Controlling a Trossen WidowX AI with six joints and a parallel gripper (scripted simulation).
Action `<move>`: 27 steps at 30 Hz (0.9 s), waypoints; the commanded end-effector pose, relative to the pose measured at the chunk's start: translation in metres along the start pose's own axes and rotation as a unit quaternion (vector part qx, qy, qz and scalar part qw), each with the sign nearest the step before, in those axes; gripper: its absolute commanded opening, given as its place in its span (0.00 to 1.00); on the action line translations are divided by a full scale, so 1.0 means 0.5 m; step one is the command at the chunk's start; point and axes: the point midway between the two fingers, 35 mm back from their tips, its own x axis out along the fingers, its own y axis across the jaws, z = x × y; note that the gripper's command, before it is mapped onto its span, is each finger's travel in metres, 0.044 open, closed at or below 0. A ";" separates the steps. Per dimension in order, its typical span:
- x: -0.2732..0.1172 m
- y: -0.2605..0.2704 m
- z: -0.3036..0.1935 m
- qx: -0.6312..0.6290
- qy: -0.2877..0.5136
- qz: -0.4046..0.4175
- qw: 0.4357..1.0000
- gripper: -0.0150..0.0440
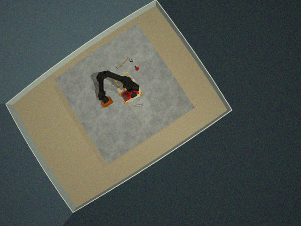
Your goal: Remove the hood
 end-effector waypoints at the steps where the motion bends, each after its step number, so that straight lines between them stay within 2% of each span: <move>1: 0.006 0.013 -0.003 -0.011 0.005 0.006 1.000 1.00; 27: 0.048 0.013 -0.001 -0.011 0.005 0.006 1.000 1.00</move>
